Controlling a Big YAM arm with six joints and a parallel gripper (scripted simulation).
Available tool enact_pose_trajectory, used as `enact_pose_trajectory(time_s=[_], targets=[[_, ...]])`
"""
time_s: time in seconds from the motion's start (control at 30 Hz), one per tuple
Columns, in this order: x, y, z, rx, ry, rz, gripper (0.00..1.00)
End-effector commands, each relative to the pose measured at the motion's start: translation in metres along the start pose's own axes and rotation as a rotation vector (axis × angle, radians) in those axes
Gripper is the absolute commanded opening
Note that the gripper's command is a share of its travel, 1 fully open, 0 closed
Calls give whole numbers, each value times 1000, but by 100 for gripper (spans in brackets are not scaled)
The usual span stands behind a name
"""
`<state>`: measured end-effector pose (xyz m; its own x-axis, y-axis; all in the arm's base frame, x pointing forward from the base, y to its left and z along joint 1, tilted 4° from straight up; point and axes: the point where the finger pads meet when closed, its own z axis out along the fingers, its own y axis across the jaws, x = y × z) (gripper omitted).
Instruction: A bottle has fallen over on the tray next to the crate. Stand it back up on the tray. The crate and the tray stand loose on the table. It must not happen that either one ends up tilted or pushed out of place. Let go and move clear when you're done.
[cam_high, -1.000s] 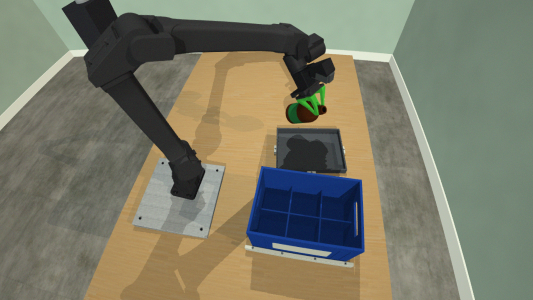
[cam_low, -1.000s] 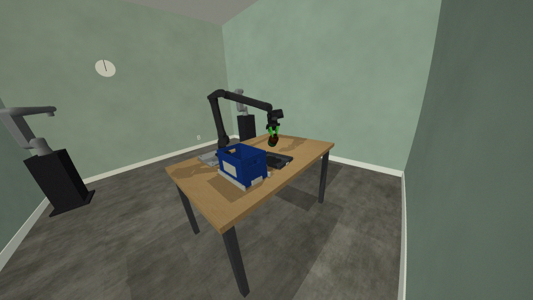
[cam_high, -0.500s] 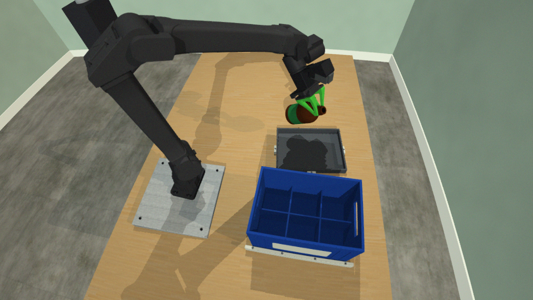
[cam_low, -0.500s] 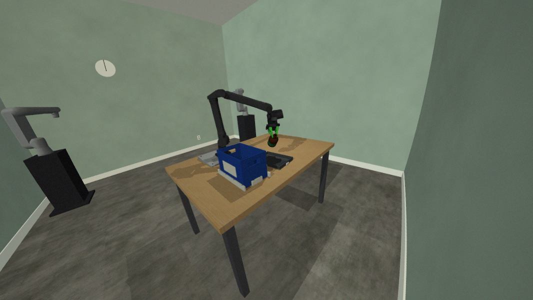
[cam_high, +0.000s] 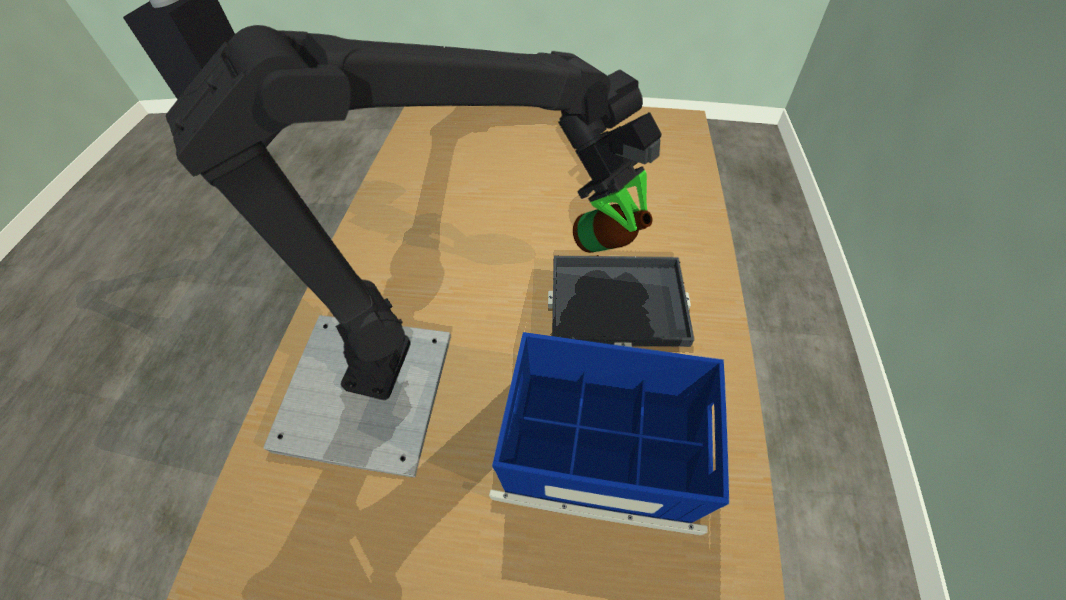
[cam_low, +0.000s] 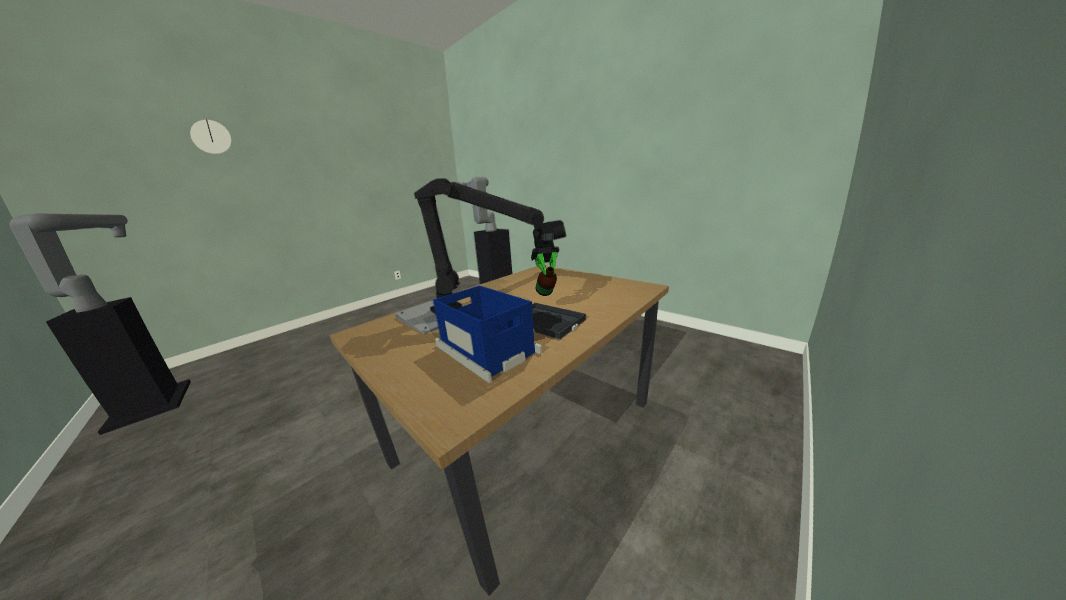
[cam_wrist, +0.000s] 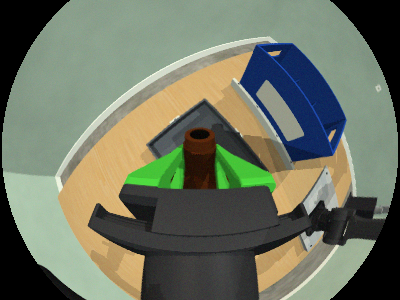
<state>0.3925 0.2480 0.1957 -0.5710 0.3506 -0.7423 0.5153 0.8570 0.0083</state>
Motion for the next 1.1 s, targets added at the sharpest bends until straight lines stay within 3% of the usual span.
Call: enact_pose_trajectory(time_s=[0.0,0.03,0.1,0.57,0.6,1.07], targets=[[-10,5,-16,-45,-21,42,0],[-24,17,-26,-72,-36,69,0],[-10,5,-16,-46,-43,45,0],[-10,4,-17,-46,-99,43,0],[-31,19,-28,-74,-110,90,0],[-28,18,-28,-73,-112,82,0]])
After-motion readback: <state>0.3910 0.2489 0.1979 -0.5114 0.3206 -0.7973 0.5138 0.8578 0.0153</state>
